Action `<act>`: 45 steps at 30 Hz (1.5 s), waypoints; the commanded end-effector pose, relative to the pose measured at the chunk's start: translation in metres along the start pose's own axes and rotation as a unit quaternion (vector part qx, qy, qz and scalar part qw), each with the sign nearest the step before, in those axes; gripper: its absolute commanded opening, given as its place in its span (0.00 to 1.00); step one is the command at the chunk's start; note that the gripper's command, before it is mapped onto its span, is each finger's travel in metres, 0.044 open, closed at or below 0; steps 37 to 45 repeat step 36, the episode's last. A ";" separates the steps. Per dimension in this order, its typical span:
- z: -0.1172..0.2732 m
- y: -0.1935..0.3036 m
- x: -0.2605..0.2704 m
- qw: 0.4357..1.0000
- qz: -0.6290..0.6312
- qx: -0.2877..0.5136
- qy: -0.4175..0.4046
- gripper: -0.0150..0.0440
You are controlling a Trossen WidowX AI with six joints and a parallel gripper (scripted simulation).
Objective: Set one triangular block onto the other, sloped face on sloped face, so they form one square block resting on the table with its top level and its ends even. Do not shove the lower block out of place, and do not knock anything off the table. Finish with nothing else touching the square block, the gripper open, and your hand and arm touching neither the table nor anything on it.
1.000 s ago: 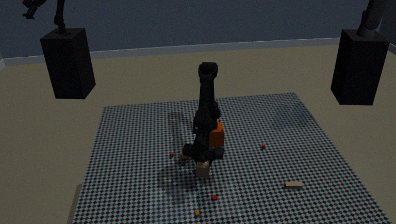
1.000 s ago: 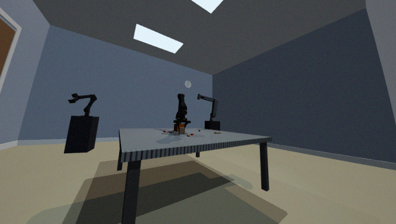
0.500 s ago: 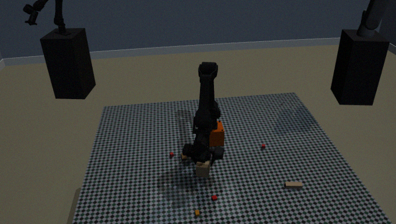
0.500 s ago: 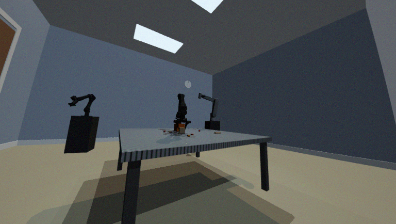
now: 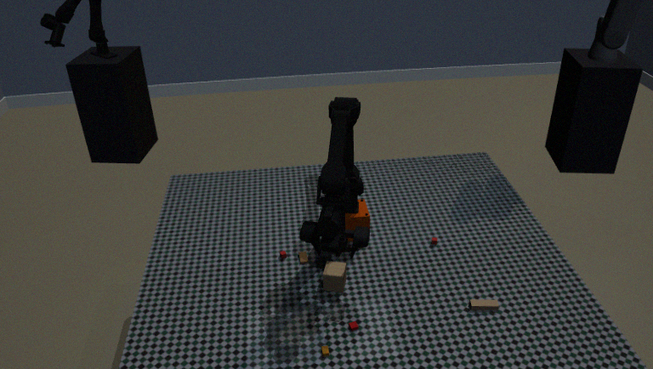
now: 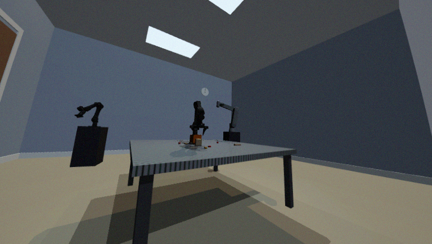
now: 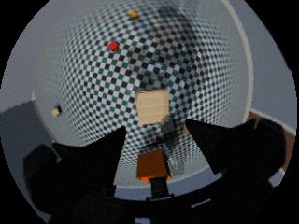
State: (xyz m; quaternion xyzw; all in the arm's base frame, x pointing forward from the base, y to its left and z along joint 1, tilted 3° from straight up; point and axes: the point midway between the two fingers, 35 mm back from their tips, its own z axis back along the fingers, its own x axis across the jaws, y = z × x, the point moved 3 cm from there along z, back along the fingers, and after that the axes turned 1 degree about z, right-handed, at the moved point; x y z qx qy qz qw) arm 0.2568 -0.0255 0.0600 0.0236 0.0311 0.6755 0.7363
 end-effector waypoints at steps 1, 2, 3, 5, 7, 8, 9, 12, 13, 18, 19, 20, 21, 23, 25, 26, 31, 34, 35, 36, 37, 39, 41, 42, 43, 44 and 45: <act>0.050 0.001 0.000 1.000 -0.002 -0.017 0.000 1.00; 0.053 0.002 0.000 1.000 -0.002 -0.017 0.000 1.00; 0.053 0.002 0.000 1.000 -0.002 -0.017 0.000 1.00; 0.053 0.002 0.000 1.000 -0.002 -0.017 0.000 1.00; 0.050 -0.002 0.000 1.000 0.000 -0.029 0.000 1.00; 0.050 -0.002 0.000 1.000 0.000 -0.029 0.000 1.00; 0.050 -0.002 0.000 1.000 0.000 -0.029 0.000 1.00; 0.050 -0.002 0.000 1.000 0.000 -0.029 0.000 1.00; 0.050 -0.002 0.000 1.000 0.000 -0.029 0.000 1.00; 0.050 -0.002 0.000 1.000 0.000 -0.029 0.000 1.00; 0.050 -0.002 0.000 1.000 0.000 -0.029 0.000 1.00; 0.050 -0.002 0.000 1.000 0.000 -0.029 0.000 1.00; 0.050 -0.002 0.000 1.000 0.000 -0.029 0.000 1.00; 0.050 -0.002 0.000 1.000 0.000 -0.029 0.000 1.00; 0.050 -0.002 0.000 1.000 0.000 -0.029 0.000 1.00; 0.050 -0.002 0.000 1.000 0.000 -0.029 0.000 1.00; 0.050 -0.002 0.000 1.000 0.000 -0.029 0.000 1.00; 0.050 -0.002 0.000 1.000 0.000 -0.029 0.000 1.00; 0.050 -0.002 0.000 1.000 0.000 -0.029 0.000 1.00; 0.050 -0.002 0.000 1.000 0.000 -0.029 0.000 1.00; 0.050 -0.002 0.000 1.000 0.000 -0.029 0.000 1.00; 0.050 -0.002 0.000 1.000 0.000 -0.029 0.000 1.00; 0.050 -0.002 0.000 1.000 0.000 -0.029 0.000 1.00; 0.050 -0.002 0.000 1.000 0.000 -0.029 0.000 1.00; 0.050 -0.002 0.000 1.000 0.000 -0.029 0.000 1.00; 0.050 -0.002 0.000 1.000 0.000 -0.029 0.000 1.00; 0.050 -0.002 0.000 1.000 0.000 -0.029 0.000 1.00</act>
